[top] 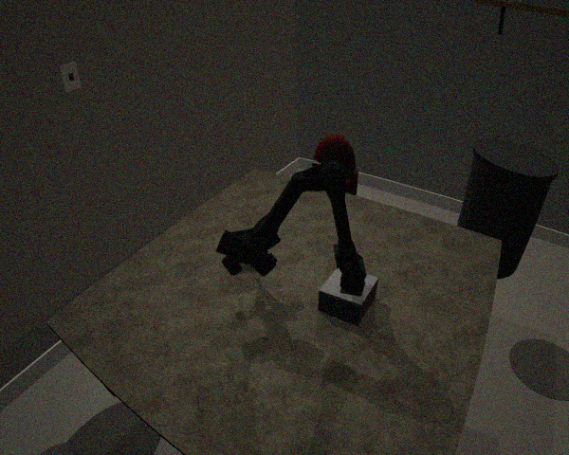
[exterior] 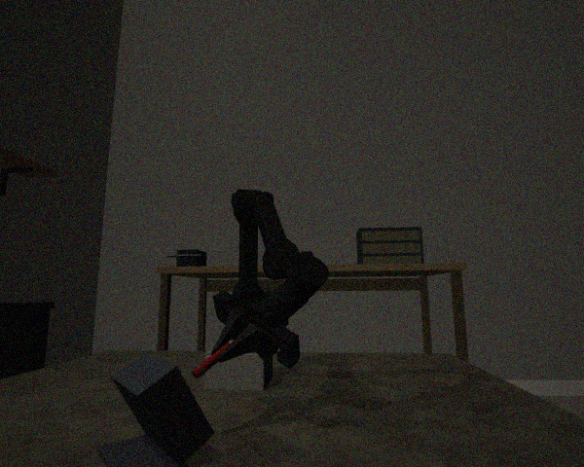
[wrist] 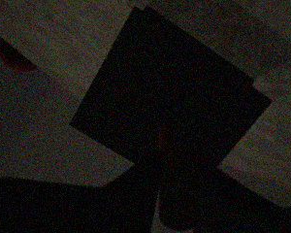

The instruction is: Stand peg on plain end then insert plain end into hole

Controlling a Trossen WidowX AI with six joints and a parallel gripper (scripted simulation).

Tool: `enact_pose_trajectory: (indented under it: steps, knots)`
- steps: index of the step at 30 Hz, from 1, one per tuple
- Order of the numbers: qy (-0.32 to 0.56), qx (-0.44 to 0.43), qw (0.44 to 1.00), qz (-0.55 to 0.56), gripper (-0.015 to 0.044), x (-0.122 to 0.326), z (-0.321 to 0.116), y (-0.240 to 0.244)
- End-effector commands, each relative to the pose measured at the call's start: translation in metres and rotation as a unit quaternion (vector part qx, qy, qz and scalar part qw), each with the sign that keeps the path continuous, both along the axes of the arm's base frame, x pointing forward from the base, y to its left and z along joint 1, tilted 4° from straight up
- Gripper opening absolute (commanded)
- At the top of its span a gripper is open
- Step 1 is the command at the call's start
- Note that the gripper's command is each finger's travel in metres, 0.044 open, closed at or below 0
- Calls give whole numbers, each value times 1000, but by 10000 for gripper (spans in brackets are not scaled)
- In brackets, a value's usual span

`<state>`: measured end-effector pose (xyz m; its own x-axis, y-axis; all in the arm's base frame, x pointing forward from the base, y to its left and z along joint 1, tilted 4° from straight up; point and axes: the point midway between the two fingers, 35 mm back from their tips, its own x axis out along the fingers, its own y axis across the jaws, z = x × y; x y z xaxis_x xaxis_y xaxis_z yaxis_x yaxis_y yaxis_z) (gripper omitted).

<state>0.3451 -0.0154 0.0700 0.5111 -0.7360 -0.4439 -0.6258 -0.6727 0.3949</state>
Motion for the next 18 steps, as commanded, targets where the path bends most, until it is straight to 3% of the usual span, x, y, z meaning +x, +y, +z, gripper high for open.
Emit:
enact_pose_trajectory:
  steps: [1,18]
  knots:
    - [3,-4,1000,-2,0,0,-3,-3]
    - [0,-3,1000,-3,0,11,-13,-19]
